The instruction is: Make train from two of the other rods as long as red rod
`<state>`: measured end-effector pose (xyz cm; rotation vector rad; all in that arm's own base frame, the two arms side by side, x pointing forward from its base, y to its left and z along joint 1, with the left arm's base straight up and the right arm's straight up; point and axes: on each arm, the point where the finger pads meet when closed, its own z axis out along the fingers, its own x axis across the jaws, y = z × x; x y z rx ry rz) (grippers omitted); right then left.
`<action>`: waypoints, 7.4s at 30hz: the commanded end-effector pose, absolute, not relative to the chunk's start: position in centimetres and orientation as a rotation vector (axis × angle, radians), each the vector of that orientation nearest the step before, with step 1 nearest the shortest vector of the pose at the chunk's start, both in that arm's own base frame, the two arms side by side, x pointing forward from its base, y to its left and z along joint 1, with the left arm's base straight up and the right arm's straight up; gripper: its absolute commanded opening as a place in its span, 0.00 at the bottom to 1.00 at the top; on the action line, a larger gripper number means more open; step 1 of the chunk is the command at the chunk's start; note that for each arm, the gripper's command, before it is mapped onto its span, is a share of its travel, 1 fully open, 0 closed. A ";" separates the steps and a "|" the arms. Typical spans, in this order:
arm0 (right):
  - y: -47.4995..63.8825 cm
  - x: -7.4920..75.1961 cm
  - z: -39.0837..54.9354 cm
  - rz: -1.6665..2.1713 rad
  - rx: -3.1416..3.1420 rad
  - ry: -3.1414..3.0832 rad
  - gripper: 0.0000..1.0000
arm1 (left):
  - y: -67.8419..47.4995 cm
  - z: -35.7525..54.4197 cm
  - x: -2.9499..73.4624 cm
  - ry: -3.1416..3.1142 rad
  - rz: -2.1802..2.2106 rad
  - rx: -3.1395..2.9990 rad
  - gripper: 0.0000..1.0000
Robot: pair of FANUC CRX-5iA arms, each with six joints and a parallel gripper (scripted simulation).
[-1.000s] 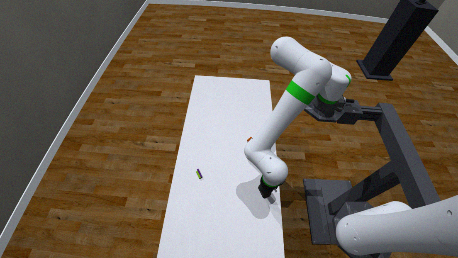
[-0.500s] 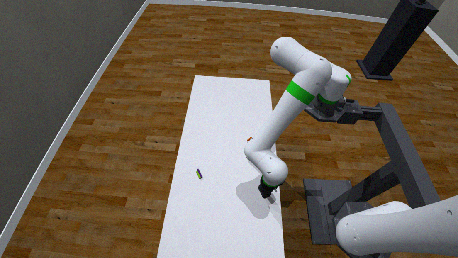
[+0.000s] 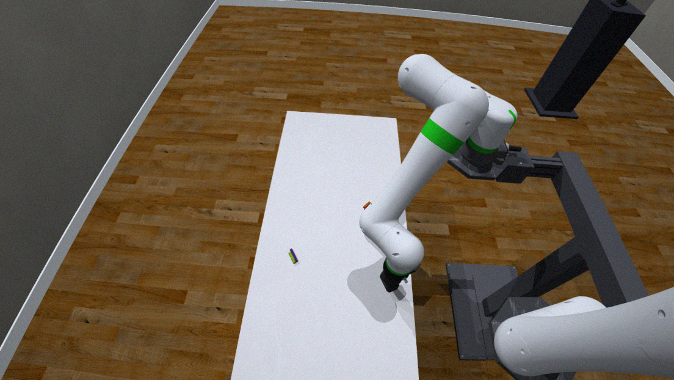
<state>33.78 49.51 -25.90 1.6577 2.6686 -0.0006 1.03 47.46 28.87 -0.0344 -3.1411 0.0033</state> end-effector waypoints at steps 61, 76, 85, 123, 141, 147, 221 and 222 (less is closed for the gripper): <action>44.8 43.5 -15.8 0.003 1.323 2.849 0.24 | 47.5 29.0 1.0 -3.141 0.000 -0.035 1.00; 38.6 52.5 -15.8 0.002 0.976 2.985 0.24 | 47.5 29.0 1.0 -3.141 0.000 -0.035 1.00; 36.2 55.3 -15.8 0.002 0.860 3.020 0.24 | 47.5 29.0 1.0 -3.141 0.000 -0.035 1.00; 36.3 55.4 -23.1 0.002 0.860 3.021 0.24 | 47.5 29.0 1.0 -3.141 0.000 -0.035 1.00; 36.3 55.4 -24.6 0.002 0.860 3.021 0.24 | 47.5 29.0 1.0 -3.141 0.000 -0.035 1.00; 36.3 55.4 -24.6 0.002 0.860 3.021 0.24 | 47.5 29.0 1.0 -3.141 0.000 -0.035 1.00; 36.3 55.4 -25.7 0.002 0.860 3.021 0.24 | 47.5 29.0 1.0 -3.141 0.000 -0.035 1.00; 36.3 55.4 -25.7 0.002 0.860 3.021 0.24 | 47.5 29.0 1.0 -3.141 0.000 -0.035 1.00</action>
